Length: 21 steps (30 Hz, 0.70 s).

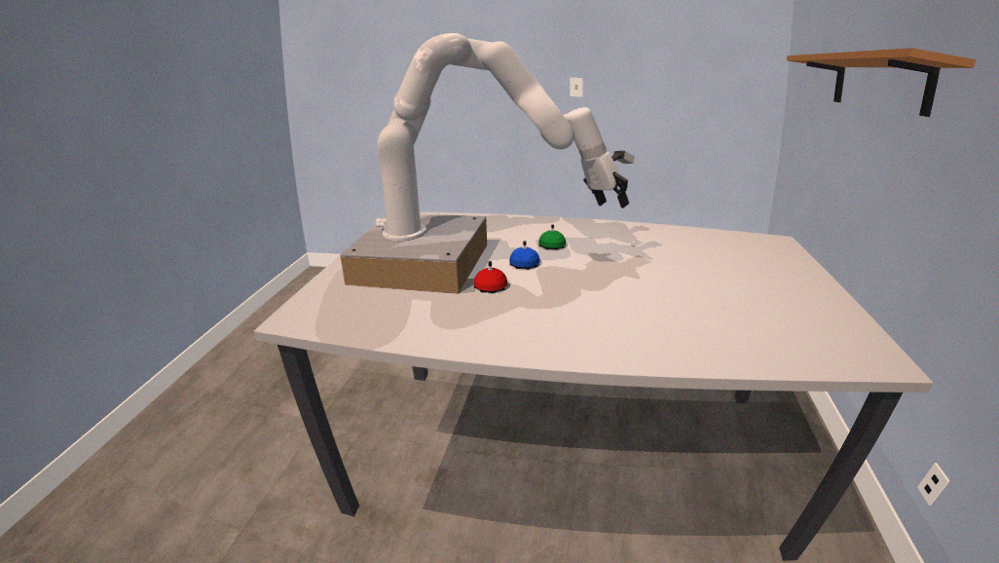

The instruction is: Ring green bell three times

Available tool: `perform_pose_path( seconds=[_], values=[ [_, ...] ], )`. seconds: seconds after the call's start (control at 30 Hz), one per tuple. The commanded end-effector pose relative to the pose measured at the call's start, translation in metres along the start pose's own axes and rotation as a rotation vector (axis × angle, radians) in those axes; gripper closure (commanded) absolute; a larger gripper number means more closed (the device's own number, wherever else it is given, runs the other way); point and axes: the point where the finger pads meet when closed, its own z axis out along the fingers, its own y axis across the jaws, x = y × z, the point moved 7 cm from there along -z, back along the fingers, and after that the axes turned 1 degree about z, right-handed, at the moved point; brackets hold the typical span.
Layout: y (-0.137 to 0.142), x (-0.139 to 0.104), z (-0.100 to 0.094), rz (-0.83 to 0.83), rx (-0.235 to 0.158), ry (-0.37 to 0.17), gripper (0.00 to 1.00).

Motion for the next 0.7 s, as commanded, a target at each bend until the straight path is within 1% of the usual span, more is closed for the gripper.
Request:
perform_pose_path(
  seconds=[0.0, 0.03, 0.07, 0.1, 0.13, 0.17, 0.23, 0.27, 0.33, 0.4, 0.6, 0.63, 0.67],
  values=[
    [-0.053, -0.019, -0.021, -0.133, 0.102, -0.122, 0.00],
    [-0.053, -0.019, -0.021, -0.133, 0.102, -0.122, 0.00],
    [-0.068, -0.026, -0.026, -0.182, 0.136, -0.163, 0.00],
    [-0.071, -0.028, -0.027, -0.182, 0.136, -0.163, 0.00],
    [-0.085, -0.036, -0.032, -0.224, 0.166, -0.198, 0.00],
    [-0.085, -0.036, -0.032, -0.224, 0.166, -0.198, 0.00],
    [-0.108, -0.050, -0.042, -0.292, 0.213, -0.254, 0.00],
    [-0.116, -0.056, -0.046, -0.317, 0.231, -0.274, 0.00],
    [-0.126, -0.064, -0.050, -0.349, 0.253, -0.301, 0.00],
    [-0.130, -0.067, -0.052, -0.363, 0.263, -0.312, 0.00],
    [-0.131, -0.068, -0.053, -0.365, 0.264, -0.314, 0.00],
    [-0.131, -0.068, -0.053, -0.365, 0.264, -0.314, 1.00],
    [-0.131, -0.068, -0.053, -0.365, 0.264, -0.314, 1.00]
  ],
)
